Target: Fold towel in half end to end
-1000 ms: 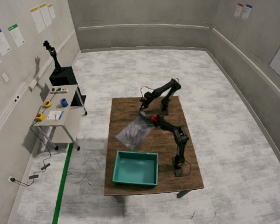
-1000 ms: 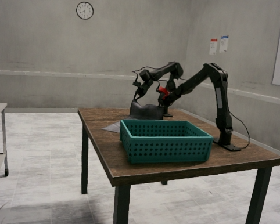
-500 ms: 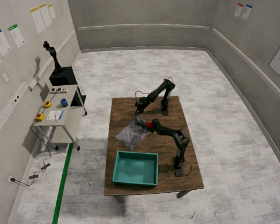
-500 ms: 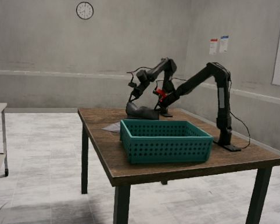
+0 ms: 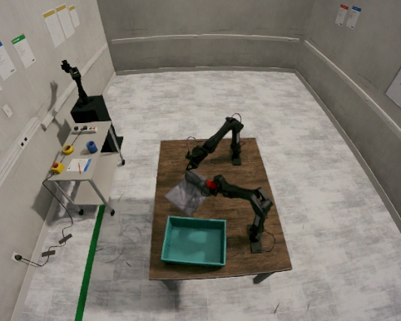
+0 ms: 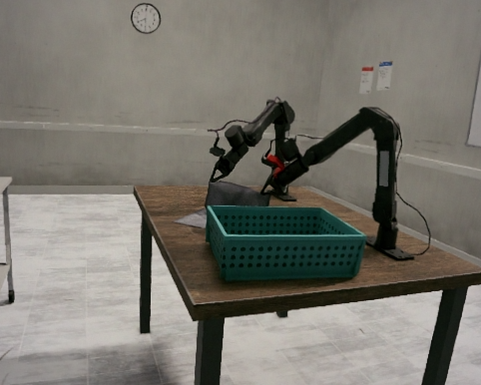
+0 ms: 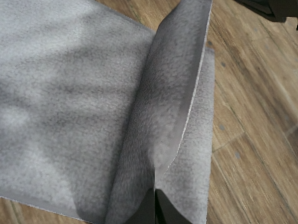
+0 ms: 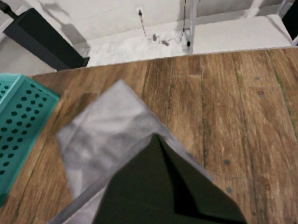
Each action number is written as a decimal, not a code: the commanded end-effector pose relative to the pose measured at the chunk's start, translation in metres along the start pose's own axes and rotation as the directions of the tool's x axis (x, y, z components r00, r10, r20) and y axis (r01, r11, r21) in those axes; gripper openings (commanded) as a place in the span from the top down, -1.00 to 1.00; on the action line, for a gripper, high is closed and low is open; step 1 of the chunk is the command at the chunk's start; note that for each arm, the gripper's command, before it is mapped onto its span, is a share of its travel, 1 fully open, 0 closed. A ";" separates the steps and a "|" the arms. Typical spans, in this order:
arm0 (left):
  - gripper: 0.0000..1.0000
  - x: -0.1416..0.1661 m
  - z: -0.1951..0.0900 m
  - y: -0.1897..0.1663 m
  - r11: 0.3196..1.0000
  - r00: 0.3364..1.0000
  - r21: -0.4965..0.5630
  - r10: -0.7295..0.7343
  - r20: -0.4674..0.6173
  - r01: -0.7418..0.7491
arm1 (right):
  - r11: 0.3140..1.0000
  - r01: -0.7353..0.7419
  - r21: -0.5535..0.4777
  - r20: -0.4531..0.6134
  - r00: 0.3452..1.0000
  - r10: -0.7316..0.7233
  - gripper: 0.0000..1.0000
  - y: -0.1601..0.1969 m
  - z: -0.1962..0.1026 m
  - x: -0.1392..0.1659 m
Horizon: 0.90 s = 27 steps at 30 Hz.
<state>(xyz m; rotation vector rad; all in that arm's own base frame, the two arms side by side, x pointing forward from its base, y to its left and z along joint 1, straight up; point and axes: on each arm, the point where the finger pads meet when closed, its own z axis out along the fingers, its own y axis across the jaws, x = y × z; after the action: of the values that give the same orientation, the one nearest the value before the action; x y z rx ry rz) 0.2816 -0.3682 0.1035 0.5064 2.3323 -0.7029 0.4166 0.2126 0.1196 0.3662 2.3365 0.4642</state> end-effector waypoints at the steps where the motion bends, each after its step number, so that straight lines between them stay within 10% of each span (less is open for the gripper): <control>1: 1.00 -0.023 -0.006 0.017 0.997 0.998 -0.059 -0.037 0.052 0.040 | 0.999 0.009 -0.051 0.029 1.000 -0.008 1.00 0.021 0.012 -0.019; 27: 1.00 -0.037 0.015 0.107 0.977 0.997 -0.196 -0.080 0.015 0.081 | 1.000 0.020 -0.024 -0.027 0.999 -0.020 1.00 0.049 0.104 -0.019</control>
<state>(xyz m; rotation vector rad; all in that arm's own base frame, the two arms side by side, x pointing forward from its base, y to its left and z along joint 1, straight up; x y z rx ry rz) 0.3617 -0.3014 0.0765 0.3193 2.4014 -0.5281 0.4953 0.2743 0.0683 0.3231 2.3839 0.4904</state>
